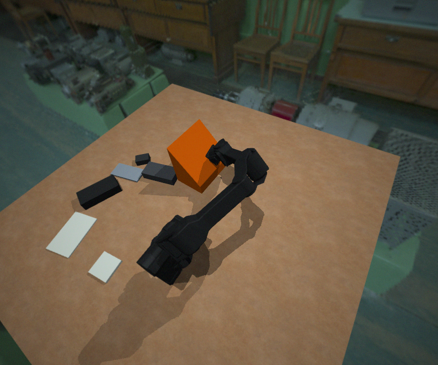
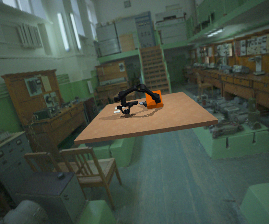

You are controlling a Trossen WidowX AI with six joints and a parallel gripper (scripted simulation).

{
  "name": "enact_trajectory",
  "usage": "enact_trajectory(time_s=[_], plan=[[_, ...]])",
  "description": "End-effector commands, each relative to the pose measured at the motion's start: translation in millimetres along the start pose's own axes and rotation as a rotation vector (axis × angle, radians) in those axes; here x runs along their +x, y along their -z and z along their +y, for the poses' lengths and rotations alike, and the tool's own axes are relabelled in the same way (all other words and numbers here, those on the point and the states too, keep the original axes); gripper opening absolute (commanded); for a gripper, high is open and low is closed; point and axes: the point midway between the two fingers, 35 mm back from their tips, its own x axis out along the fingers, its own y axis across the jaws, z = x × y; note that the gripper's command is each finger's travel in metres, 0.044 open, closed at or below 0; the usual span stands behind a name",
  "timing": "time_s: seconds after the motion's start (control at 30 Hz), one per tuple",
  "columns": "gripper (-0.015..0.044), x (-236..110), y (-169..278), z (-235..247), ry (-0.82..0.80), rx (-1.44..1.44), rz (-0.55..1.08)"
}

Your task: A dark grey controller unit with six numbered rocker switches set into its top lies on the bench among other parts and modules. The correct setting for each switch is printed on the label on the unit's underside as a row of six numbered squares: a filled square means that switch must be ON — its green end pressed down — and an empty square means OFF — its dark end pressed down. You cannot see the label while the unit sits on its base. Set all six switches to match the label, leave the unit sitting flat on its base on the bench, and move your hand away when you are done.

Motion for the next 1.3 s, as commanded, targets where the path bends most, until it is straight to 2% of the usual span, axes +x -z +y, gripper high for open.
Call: enact_trajectory(time_s=[0.0,1.2,1.27], plan=[[0.0336,4.9,-5.3,-3.0,0.007,0.017,-0.014],[0.0336,22.3,0.5,-1.5,0.003,0.008,-0.005],[0.0389,21.5,3.0,-0.1,-0.002,-0.002,0.003]])
